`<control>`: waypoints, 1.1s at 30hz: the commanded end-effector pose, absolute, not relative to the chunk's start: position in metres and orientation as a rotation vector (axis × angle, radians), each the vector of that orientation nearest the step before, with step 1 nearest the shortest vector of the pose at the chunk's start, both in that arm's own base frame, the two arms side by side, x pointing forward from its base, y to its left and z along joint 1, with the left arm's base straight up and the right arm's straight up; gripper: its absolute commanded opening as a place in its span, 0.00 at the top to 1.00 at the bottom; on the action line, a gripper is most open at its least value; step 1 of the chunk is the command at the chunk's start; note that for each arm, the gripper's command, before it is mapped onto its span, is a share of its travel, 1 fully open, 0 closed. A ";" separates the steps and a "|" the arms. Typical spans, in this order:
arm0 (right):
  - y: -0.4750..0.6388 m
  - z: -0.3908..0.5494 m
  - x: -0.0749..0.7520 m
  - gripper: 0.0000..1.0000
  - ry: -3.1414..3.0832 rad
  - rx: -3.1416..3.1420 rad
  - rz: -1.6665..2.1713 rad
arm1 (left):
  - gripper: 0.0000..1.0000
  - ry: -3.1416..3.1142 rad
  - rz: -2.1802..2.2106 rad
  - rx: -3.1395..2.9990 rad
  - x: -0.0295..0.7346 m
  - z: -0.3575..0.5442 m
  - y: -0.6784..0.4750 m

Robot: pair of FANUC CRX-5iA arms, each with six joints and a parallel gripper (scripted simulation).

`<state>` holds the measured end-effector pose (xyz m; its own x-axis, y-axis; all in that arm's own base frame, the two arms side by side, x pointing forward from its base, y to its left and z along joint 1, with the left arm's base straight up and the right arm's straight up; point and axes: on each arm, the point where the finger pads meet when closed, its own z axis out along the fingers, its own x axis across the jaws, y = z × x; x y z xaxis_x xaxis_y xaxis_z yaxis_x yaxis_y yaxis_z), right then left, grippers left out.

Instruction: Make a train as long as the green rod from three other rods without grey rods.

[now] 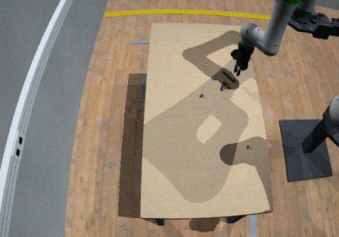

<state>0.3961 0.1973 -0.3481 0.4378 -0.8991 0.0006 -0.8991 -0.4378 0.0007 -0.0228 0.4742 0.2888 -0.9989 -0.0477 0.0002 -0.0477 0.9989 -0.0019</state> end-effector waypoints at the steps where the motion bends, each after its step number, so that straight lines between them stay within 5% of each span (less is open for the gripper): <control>1: 0.198 -0.351 0.397 0.46 -1.666 2.664 0.000 | 0.00 -3.141 0.000 0.075 -0.023 0.290 0.474; 33: 0.197 -0.391 0.398 0.46 -1.666 2.664 0.000 | 0.00 -3.141 0.000 0.075 -0.023 0.290 0.474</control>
